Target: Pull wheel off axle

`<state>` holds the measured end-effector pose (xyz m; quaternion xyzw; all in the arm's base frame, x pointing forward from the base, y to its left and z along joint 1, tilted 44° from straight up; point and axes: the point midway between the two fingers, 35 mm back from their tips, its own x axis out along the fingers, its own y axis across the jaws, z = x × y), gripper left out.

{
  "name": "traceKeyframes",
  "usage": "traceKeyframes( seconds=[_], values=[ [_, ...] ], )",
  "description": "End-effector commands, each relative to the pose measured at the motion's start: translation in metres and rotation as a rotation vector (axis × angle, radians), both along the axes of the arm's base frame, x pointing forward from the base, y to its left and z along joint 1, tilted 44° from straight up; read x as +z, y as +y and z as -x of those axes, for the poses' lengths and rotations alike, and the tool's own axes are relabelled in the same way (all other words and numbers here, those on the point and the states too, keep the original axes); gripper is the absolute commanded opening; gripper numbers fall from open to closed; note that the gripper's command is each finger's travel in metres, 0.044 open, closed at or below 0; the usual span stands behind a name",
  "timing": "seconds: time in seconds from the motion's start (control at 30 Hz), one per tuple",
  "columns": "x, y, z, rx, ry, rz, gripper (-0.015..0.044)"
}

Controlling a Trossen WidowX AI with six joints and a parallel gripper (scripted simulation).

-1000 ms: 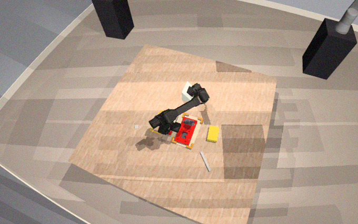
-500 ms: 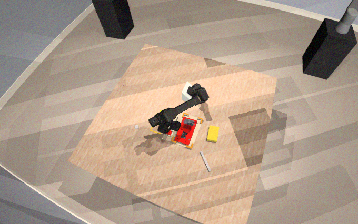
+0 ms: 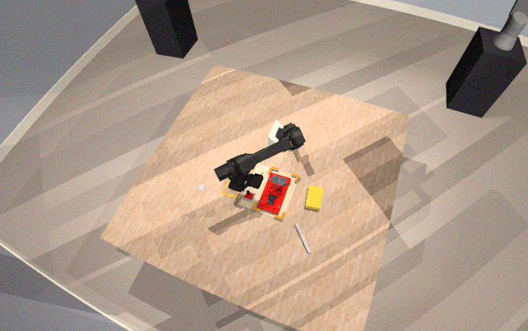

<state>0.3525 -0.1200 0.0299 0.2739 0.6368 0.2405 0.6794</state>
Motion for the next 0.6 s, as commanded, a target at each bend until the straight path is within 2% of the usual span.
traceKeyframes(
  seconds=[0.0, 0.57],
  values=[
    [-0.014, -0.013, 0.013, 0.000, 0.014, -0.001, 0.0000],
    [-0.051, -0.056, 0.058, 0.005, 0.012, 0.001, 0.0000]
  ],
)
